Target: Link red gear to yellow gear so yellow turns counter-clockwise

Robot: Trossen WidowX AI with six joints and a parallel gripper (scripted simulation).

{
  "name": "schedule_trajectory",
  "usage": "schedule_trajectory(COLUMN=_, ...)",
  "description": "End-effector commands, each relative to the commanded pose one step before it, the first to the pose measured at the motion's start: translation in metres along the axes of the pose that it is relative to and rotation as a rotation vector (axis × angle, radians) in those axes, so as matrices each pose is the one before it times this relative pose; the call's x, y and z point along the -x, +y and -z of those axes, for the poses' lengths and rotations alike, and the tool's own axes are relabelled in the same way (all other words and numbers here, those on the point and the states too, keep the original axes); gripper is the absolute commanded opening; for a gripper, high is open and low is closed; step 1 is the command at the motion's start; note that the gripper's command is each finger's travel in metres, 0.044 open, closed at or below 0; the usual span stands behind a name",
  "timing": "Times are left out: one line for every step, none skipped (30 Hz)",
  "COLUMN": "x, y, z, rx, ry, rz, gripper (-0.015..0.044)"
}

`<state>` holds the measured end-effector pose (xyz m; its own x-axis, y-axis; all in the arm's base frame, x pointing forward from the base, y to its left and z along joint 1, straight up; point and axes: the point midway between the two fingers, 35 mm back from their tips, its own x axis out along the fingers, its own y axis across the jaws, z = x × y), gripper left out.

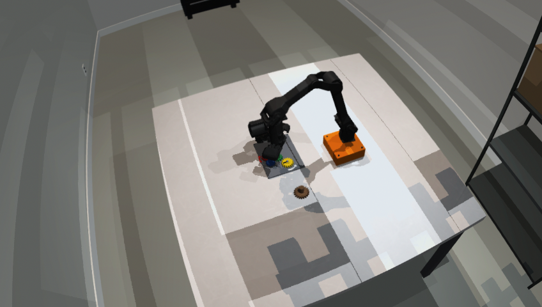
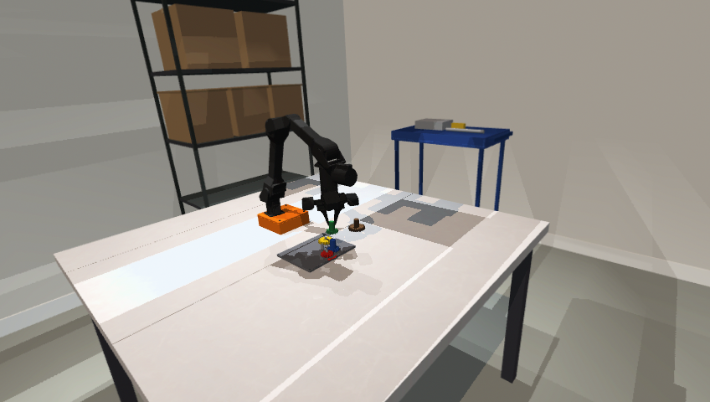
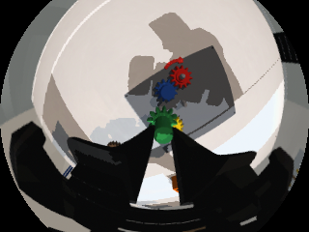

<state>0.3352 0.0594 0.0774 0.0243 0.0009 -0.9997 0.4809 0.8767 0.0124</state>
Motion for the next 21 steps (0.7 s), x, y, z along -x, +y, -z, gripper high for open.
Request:
schedule_trajectory(x=0.00123, y=0.00135, z=-0.00115, rx=-0.1144, ry=-0.00197, rz=-0.00644, gripper=0.0000)
schedule_trajectory(x=0.00000, y=-0.00002, z=-0.00001, rx=-0.0300, ry=0.00000, rz=0.00000, gripper=0.0000)
schedule_trajectory(x=0.00000, y=-0.00002, z=-0.00001, rx=-0.0249, ry=0.00000, rz=0.00000, gripper=0.0000)
schedule_trajectory(x=0.00000, y=-0.00001, z=0.00000, rx=-0.0150, ry=0.00000, rz=0.00000, gripper=0.0000)
schedule_trajectory(x=0.00000, y=0.00000, z=0.00000, rx=-0.0050, ry=0.00000, rz=0.00000, gripper=0.0000)
schedule_trajectory(x=0.00000, y=0.00000, z=0.00000, rx=0.0000, ry=0.00000, rz=0.00000, gripper=0.0000)
schedule_trajectory(x=0.00000, y=0.00000, z=0.00000, rx=0.0000, ry=0.00000, rz=0.00000, gripper=0.0000)
schedule_trajectory(x=0.00000, y=0.00000, z=0.00000, rx=0.0000, ry=0.00000, rz=0.00000, gripper=0.0000)
schedule_trajectory(x=0.00000, y=0.00000, z=0.00000, rx=0.0000, ry=0.00000, rz=0.00000, gripper=0.0000)
schedule_trajectory(x=0.00000, y=0.00000, z=0.00000, rx=0.0000, ry=0.00000, rz=0.00000, gripper=0.0000)
schedule_trajectory(x=0.00000, y=0.00000, z=0.00000, rx=0.0000, ry=0.00000, rz=0.00000, gripper=0.0000)
schedule_trajectory(x=0.00000, y=0.00000, z=0.00000, rx=0.0000, ry=0.00000, rz=0.00000, gripper=0.0000)
schedule_trajectory(x=0.00000, y=0.00000, z=0.00000, rx=0.0000, ry=0.00000, rz=0.00000, gripper=0.0000)
schedule_trajectory(x=0.00000, y=0.00000, z=0.00000, rx=0.0000, ry=0.00000, rz=0.00000, gripper=0.0000)
schedule_trajectory(x=0.00000, y=0.00000, z=0.00000, rx=0.0000, ry=0.00000, rz=0.00000, gripper=0.0000)
schedule_trajectory(x=0.00000, y=0.00000, z=0.00000, rx=0.0000, ry=0.00000, rz=0.00000, gripper=0.0000)
schedule_trajectory(x=0.00000, y=0.00000, z=0.00000, rx=0.0000, ry=0.00000, rz=0.00000, gripper=0.0000)
schedule_trajectory(x=0.00000, y=0.00000, z=0.00000, rx=0.0000, ry=0.00000, rz=0.00000, gripper=0.0000)
schedule_trajectory(x=0.00000, y=0.00000, z=0.00000, rx=0.0000, ry=0.00000, rz=0.00000, gripper=0.0000)
schedule_trajectory(x=0.00000, y=0.00000, z=0.00000, rx=0.0000, ry=0.00000, rz=0.00000, gripper=0.0000)
schedule_trajectory(x=0.00000, y=0.00000, z=0.00000, rx=0.0000, ry=0.00000, rz=0.00000, gripper=0.0000)
